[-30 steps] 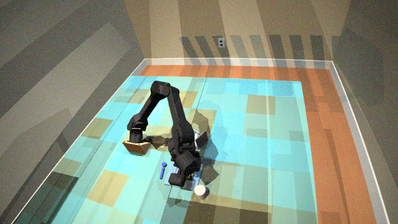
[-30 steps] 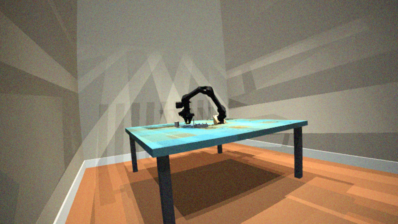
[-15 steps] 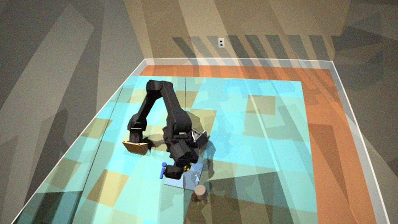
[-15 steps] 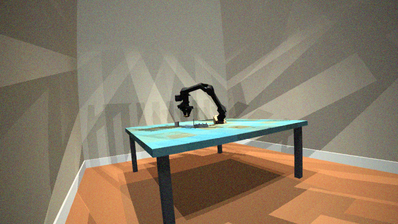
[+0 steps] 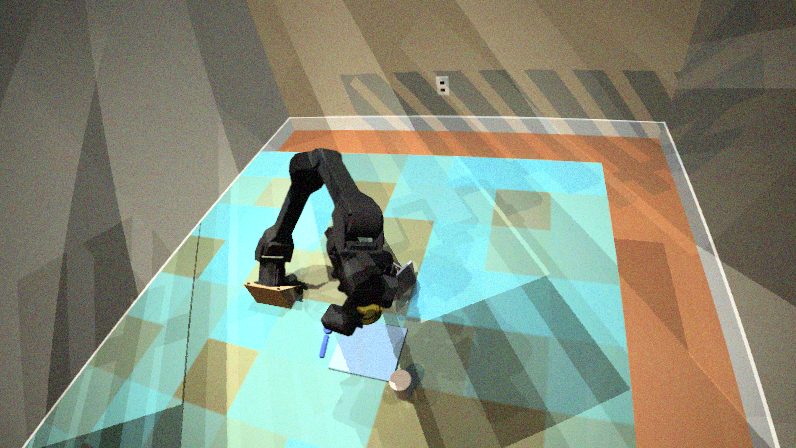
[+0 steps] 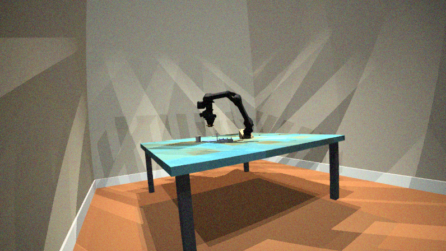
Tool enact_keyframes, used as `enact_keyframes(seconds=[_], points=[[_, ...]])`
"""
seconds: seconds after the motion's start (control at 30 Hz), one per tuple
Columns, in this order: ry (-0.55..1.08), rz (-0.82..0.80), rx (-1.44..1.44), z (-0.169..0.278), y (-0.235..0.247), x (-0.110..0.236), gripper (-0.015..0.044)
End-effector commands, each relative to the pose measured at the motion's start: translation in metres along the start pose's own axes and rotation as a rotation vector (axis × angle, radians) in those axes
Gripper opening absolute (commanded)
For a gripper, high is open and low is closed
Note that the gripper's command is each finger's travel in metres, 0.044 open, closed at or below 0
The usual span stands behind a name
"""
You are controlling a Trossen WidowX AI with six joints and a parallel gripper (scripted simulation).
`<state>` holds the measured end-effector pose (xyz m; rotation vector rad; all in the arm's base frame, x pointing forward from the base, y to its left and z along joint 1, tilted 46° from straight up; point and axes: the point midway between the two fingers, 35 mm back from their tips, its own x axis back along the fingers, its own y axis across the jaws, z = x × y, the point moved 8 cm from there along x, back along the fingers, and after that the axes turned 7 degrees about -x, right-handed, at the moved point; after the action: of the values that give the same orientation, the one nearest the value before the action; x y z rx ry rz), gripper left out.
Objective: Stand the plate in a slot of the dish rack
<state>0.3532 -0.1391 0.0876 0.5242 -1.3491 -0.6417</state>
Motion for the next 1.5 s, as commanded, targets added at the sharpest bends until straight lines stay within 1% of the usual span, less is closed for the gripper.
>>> enact_keyframes(seconds=[0.0, 0.77, 1.47], points=[[0.006, 0.007, -0.128, 0.008, 0.021, 0.003, 0.0], [-0.039, 0.04, -0.921, 0.076, 0.125, 0.013, 0.0], [-0.085, 0.02, -1.643, 0.158, 0.186, 0.001, 0.0]])
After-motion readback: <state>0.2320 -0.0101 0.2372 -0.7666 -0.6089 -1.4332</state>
